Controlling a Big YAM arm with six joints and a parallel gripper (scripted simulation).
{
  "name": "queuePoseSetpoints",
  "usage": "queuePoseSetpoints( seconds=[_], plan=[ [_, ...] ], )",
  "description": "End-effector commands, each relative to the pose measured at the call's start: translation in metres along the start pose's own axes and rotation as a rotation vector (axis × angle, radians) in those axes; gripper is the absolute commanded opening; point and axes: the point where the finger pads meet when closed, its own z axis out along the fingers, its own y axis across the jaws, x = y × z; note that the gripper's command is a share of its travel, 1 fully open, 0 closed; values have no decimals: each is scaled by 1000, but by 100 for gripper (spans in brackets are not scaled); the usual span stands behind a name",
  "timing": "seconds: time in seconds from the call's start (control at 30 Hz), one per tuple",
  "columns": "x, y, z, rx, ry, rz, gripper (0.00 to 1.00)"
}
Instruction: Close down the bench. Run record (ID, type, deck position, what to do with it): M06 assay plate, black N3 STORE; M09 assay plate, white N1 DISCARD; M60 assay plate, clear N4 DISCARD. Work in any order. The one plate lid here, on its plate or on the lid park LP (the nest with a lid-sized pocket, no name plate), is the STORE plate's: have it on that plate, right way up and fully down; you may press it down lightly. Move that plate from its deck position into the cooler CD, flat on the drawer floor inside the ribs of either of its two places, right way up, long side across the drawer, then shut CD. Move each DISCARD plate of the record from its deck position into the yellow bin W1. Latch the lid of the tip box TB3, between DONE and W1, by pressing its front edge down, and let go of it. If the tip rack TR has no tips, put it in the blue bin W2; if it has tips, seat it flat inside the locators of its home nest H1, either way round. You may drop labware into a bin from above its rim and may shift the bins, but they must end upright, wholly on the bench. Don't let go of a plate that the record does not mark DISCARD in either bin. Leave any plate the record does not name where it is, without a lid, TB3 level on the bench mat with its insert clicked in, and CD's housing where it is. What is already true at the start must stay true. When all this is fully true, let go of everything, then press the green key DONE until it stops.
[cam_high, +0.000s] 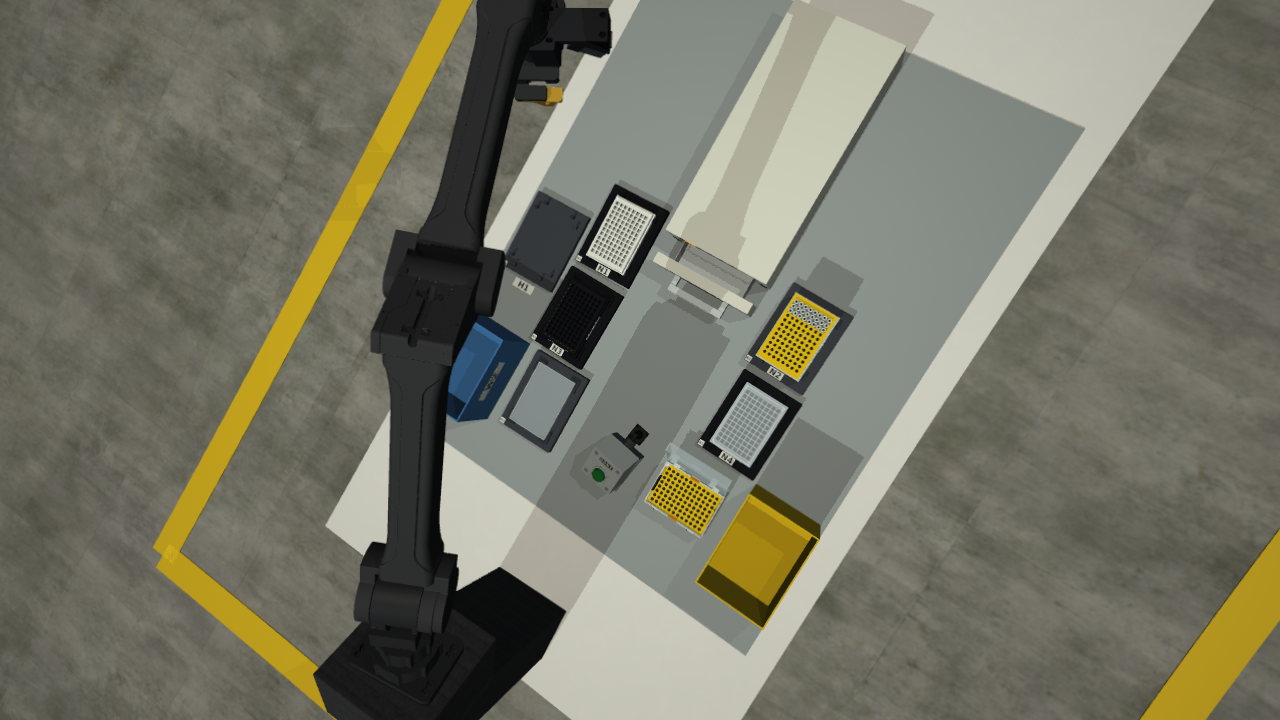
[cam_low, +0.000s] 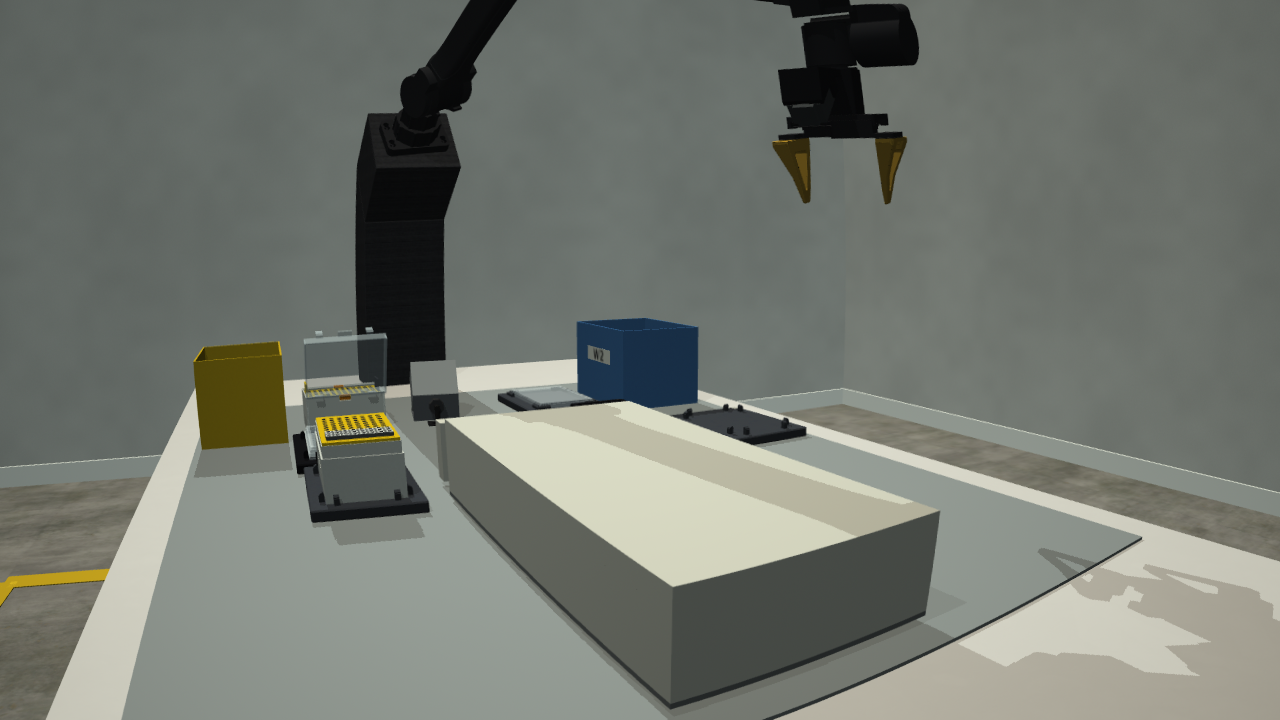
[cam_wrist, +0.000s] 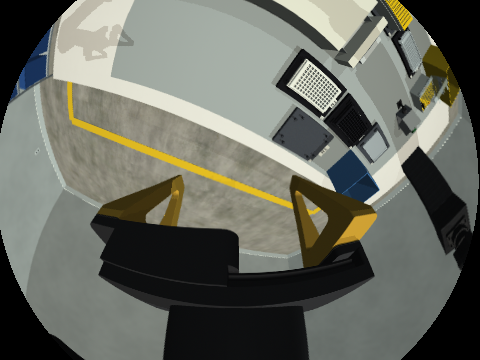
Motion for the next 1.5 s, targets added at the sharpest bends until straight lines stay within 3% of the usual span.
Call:
queuePoseSetpoints(
  seconds=[0.0,0.53,0.57,0.93,0.97,1.03,1.1,1.17,1.47],
  plan=[
    [0,4,-9,-16,-1,0,100],
    [0,4,-9,-16,-1,0,100],
    [-18,9,-37,-70,-26,-27,0],
    [-51,-24,-30,-70,-50,-148,0],
    [-46,-34,8,-19,-35,-153,0],
    [-26,-30,7,-26,-16,-173,0],
    [-26,-30,7,-26,-16,-173,0],
    [-57,-32,-27,-66,-63,-198,0],
    [-79,-70,-17,-57,-83,-301,0]
  ],
)
